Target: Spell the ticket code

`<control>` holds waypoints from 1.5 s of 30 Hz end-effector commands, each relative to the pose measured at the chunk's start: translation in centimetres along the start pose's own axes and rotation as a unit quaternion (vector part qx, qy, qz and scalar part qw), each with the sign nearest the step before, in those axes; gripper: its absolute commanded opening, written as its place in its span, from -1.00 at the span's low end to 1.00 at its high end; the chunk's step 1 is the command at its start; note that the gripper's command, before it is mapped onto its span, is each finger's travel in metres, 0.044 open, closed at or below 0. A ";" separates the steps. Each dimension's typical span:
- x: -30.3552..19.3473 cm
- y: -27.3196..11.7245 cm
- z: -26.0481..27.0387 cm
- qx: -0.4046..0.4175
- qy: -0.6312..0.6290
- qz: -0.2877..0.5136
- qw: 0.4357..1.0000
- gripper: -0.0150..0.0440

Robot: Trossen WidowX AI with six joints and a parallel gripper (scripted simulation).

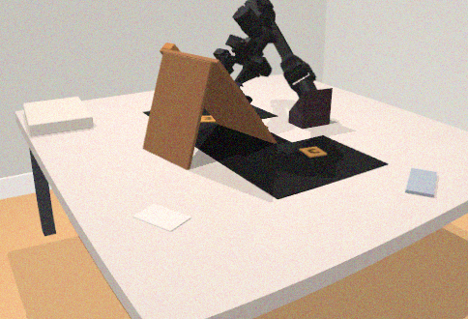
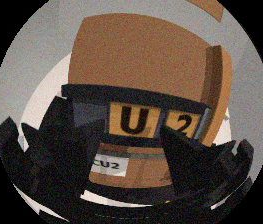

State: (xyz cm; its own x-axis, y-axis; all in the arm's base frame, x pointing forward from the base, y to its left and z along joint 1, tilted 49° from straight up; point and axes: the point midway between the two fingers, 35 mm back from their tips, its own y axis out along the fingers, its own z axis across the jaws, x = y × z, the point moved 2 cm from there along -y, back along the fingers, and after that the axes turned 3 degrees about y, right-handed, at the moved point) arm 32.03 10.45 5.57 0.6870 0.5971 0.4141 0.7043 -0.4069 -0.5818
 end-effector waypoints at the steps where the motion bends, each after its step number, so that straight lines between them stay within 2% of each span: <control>1: 0.2 -0.4 -0.3 -0.003 0.005 -0.002 1.000 0.51; 45: -0.2 -2.6 0.5 -0.002 0.005 -0.001 1.000 0.51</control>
State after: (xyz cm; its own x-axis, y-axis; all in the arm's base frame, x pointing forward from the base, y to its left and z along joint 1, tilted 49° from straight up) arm 30.02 11.78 6.39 0.6872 0.5956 0.4160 0.7044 -0.4063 -0.5820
